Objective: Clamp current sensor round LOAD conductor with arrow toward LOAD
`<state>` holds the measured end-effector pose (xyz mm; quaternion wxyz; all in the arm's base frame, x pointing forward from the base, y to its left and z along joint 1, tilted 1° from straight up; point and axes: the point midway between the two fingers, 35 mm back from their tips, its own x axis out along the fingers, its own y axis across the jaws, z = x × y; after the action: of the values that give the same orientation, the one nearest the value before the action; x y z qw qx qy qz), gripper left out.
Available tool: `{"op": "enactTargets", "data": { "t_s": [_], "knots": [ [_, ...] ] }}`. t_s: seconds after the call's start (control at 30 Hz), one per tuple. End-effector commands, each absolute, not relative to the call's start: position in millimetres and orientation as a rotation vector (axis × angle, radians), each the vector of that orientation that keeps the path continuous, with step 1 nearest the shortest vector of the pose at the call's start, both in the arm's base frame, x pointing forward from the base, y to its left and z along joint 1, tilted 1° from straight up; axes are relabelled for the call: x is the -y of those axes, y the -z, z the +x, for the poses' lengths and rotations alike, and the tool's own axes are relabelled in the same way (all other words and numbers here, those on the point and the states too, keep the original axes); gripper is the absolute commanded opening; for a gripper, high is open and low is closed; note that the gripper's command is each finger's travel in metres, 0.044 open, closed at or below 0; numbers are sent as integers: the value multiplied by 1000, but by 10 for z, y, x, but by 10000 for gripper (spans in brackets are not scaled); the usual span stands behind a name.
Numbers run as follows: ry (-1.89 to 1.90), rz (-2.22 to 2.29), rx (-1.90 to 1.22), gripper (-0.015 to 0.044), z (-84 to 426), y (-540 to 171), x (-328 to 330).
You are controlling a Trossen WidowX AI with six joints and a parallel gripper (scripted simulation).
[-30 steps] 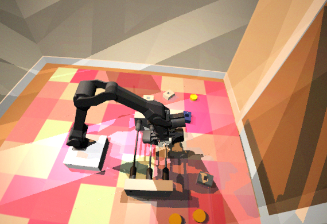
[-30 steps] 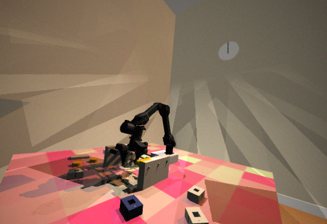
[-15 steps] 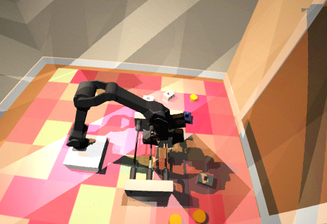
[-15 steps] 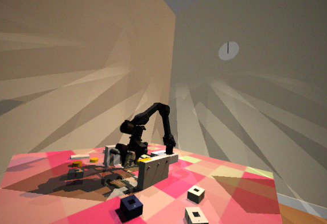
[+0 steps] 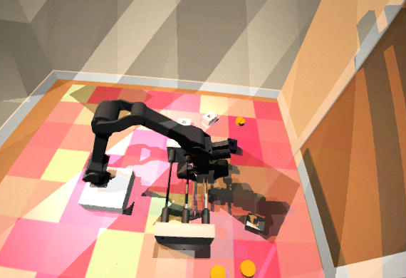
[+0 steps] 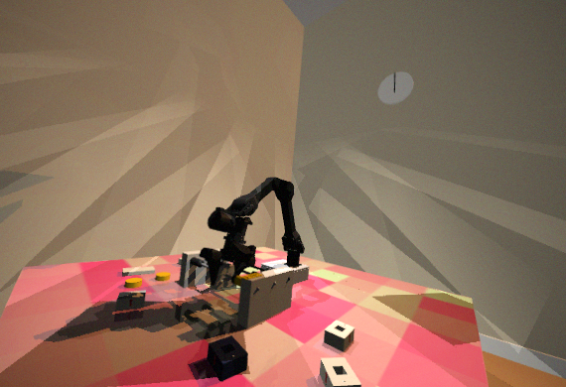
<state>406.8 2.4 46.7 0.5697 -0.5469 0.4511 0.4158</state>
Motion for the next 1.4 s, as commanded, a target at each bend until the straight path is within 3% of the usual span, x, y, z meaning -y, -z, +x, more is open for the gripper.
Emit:
{"op": "enactTargets", "data": {
  "t_s": [0.0, 1.37],
  "knots": [
    [-957, -1296, -1042, 0, 4122, -484, -20],
    [-976, -1284, -1059, 0, 4069, -459, -24]
  ]
}}
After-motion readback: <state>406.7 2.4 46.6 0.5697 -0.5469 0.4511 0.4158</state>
